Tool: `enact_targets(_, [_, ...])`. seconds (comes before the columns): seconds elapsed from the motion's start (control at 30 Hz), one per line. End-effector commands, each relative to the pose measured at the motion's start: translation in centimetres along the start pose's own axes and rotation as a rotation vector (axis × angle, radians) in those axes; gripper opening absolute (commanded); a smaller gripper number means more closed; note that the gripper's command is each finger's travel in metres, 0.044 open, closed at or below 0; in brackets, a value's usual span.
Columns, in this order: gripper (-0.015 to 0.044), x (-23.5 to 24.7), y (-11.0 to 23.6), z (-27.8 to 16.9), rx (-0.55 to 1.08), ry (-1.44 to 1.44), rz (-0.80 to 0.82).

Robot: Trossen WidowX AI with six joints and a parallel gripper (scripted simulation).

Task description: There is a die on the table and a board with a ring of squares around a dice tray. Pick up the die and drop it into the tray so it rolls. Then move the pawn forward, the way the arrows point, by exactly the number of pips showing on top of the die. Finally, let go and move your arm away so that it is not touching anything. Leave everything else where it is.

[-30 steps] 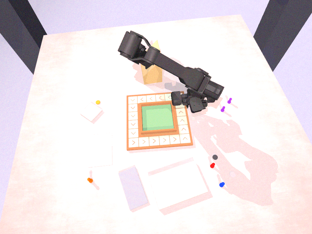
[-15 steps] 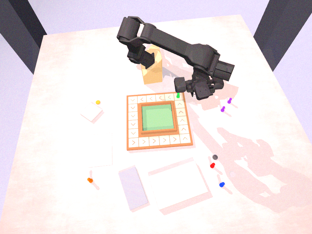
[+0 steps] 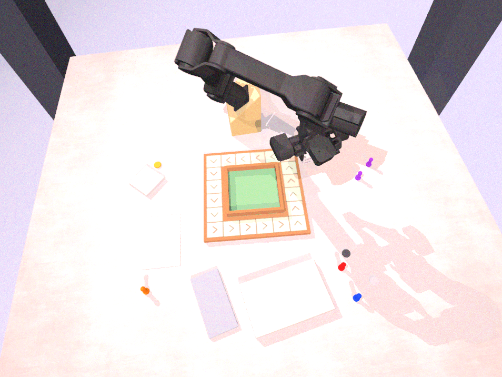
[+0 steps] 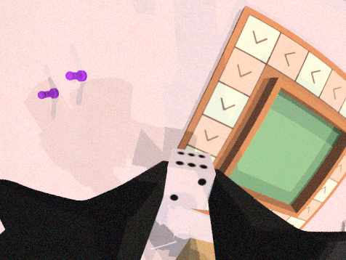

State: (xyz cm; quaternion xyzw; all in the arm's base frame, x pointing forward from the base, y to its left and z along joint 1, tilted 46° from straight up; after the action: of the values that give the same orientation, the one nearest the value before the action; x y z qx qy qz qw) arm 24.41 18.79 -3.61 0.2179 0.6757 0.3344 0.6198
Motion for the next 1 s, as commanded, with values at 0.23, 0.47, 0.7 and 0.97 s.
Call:
enact_targets(0.23, [0.0000,-3.4,-0.7,0.5,-0.001,0.293,0.000])
enact_targets(0.47, [0.0000,-5.5,-1.1,0.8,-0.001,0.486,0.000])
enact_targets(0.7, [0.0000,-7.6,-1.6,0.8,-0.001,0.678,-0.003])
enact_targets(0.97, [0.0000,-9.9,-2.3,0.7,0.002,0.897,-0.007])
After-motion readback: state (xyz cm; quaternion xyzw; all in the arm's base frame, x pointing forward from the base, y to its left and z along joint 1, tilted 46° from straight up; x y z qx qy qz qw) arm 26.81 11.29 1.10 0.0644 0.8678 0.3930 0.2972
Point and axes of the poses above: the point midway between the two fingers, 35 mm back from their tips, its own y axis back along the fingers, its own x axis across the jaws, z = x × y, the point moved 2 cm from there along y, back along the fingers, and after that the axes turned 8 degrees about -y, right-handed, at the moved point
